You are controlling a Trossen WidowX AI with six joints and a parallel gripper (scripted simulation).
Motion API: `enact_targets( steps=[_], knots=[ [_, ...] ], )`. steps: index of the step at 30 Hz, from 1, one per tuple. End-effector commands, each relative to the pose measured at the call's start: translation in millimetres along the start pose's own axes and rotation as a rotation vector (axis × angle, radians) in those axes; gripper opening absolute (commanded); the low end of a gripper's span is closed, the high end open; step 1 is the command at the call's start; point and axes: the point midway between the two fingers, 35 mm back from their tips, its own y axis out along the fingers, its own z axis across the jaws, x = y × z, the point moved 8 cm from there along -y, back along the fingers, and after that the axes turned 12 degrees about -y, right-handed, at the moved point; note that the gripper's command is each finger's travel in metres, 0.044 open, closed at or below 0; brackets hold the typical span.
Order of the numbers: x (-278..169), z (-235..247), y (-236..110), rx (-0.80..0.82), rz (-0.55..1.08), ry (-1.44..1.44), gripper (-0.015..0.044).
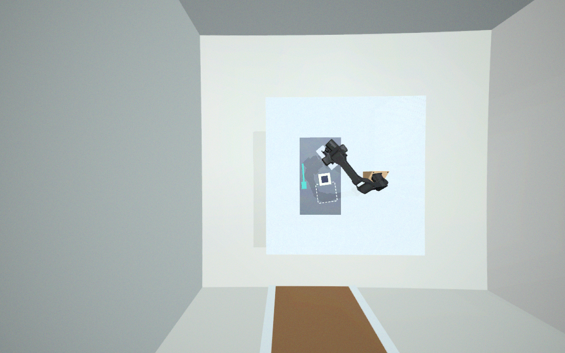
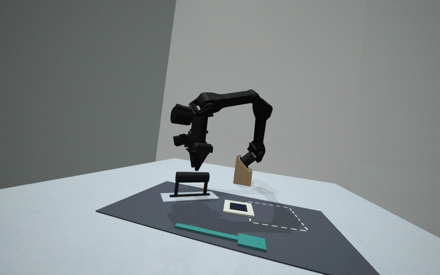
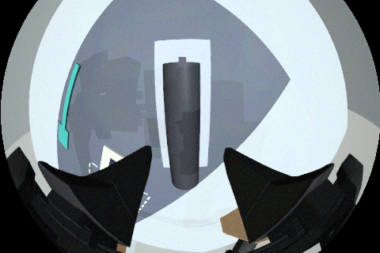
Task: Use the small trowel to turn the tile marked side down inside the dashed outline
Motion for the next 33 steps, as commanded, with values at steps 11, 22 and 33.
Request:
enact_targets(
  steps=[11,22,33],
  knots=[
    [0.0,3.4,-9.7,-0.005,-0.009,0.212,0.027],
    [0.5,3.6,-9.6,-0.003,-0.011,0.593,0.027],
    [0.9,3.7,-9.6,-0.001,-0.012,0.974,0.027]
  ],
)
